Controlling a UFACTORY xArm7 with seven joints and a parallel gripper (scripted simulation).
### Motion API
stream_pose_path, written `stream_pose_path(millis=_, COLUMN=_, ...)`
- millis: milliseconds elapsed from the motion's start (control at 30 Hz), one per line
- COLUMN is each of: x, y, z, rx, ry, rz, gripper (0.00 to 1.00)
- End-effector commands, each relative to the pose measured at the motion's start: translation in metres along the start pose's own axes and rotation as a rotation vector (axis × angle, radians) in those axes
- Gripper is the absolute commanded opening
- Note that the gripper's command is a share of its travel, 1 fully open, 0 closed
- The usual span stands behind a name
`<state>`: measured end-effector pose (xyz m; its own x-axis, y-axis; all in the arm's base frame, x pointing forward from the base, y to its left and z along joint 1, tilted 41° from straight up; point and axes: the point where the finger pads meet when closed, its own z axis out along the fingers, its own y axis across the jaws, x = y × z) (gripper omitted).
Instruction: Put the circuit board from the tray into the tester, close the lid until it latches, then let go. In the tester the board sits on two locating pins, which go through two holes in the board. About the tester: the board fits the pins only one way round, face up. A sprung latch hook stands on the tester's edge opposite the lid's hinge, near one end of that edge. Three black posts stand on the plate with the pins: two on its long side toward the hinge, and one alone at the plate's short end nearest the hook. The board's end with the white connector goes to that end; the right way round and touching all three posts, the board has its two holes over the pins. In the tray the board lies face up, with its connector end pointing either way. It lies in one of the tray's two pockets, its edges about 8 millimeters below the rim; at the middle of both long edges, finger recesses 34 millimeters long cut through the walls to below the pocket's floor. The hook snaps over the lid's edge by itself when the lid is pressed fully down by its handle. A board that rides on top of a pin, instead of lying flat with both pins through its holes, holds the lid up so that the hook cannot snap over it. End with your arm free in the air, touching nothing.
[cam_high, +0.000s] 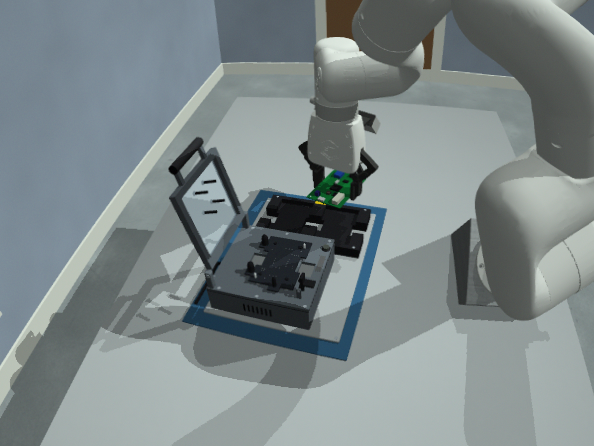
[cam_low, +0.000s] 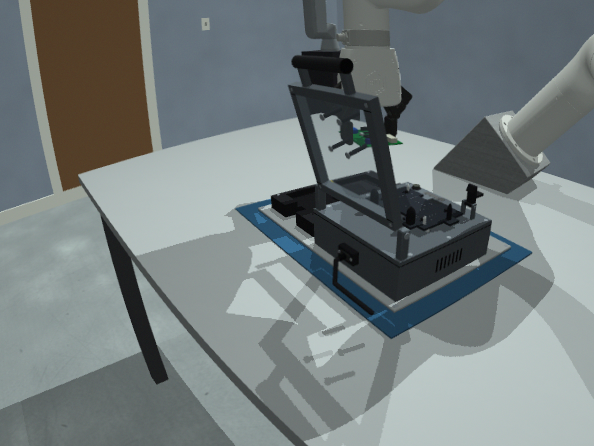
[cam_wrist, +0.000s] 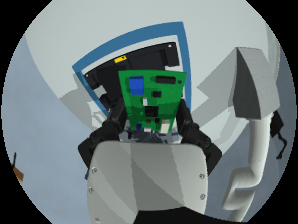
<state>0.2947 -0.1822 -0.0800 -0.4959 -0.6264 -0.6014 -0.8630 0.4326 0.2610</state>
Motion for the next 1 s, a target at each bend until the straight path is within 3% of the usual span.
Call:
stream_pose_path(millis=0, x=0.0009, y=-0.0012, z=-0.0018, rx=0.005, ry=0.001, rz=-0.048, gripper=0.79)
stream_pose_path(millis=967, x=0.0009, y=-0.0012, z=-0.0018, rx=0.005, ry=0.002, rz=-0.248, gripper=0.79)
